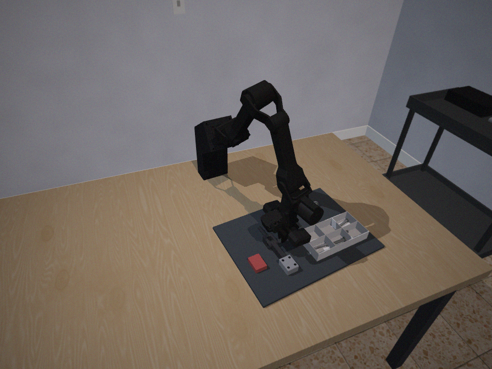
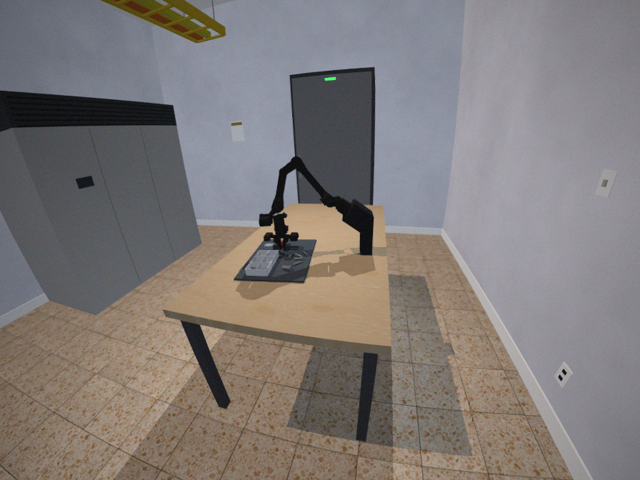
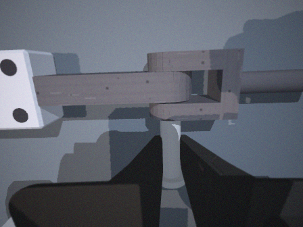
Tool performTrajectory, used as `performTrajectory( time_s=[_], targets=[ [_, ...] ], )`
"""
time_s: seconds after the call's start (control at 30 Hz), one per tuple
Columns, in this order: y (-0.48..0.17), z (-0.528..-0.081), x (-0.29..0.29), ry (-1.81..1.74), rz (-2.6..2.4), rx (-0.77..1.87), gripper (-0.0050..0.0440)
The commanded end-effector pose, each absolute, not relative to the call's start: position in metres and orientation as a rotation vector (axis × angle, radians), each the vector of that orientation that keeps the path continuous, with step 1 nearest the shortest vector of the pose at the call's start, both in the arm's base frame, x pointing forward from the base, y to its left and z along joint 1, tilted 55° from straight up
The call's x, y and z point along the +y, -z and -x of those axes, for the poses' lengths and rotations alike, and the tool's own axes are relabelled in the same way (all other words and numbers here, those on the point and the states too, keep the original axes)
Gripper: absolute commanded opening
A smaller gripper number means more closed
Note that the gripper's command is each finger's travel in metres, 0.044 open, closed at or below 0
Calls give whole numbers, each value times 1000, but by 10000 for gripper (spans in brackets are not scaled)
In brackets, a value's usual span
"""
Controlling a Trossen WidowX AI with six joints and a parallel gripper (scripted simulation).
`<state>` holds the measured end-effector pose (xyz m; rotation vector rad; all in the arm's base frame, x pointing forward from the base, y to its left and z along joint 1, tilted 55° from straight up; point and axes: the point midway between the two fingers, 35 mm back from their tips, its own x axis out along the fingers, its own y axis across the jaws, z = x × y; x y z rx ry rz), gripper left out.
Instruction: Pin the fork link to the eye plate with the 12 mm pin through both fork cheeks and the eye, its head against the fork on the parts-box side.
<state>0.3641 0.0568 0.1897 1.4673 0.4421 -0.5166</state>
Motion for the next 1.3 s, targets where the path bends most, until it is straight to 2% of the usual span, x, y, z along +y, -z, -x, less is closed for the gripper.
performTrajectory(
  time_s=[0.0,1.27],
  targets=[
    [-199,-362,52,495,-1480,422,-50],
    [-199,-363,46,501,-1479,418,-50]
  ],
)
